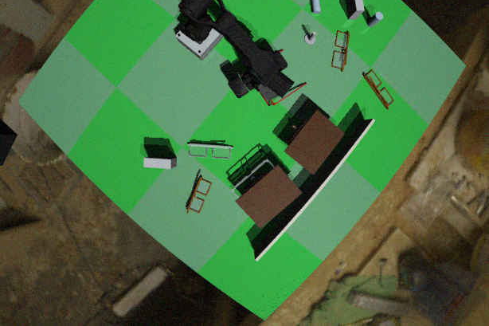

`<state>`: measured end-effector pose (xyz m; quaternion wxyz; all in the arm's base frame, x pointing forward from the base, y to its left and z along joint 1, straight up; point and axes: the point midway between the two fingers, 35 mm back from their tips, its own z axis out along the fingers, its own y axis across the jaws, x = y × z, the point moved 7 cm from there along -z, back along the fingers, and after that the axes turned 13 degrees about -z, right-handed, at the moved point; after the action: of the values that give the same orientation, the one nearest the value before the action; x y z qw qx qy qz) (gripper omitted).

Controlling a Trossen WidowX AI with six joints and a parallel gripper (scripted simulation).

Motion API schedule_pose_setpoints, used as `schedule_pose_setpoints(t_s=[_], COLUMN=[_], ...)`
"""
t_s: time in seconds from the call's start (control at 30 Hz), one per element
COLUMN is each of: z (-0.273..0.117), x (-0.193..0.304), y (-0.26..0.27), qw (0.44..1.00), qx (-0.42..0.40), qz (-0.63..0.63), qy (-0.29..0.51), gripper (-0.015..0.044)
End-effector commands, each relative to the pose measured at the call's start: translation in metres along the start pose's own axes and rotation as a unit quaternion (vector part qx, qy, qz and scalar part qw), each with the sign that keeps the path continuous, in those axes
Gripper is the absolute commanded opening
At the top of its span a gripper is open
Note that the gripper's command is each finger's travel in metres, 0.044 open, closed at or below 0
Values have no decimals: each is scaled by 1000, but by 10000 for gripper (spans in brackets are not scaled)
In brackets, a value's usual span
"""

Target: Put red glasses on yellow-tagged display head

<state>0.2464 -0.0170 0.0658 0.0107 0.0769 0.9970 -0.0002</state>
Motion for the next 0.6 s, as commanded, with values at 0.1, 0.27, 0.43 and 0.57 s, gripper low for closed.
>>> schedule_pose_setpoints(t_s=[0.1,0.27,0.43,0.57], z=[13,21,18,18], x=[2,3,2,2], y=[0,-1,0,0], qw=[1000,1000,1000,1000], qx=[1,1,0,0], qz=[1,1,0,0], qy=[1,1,1,1], gripper=[140,140,127,100])
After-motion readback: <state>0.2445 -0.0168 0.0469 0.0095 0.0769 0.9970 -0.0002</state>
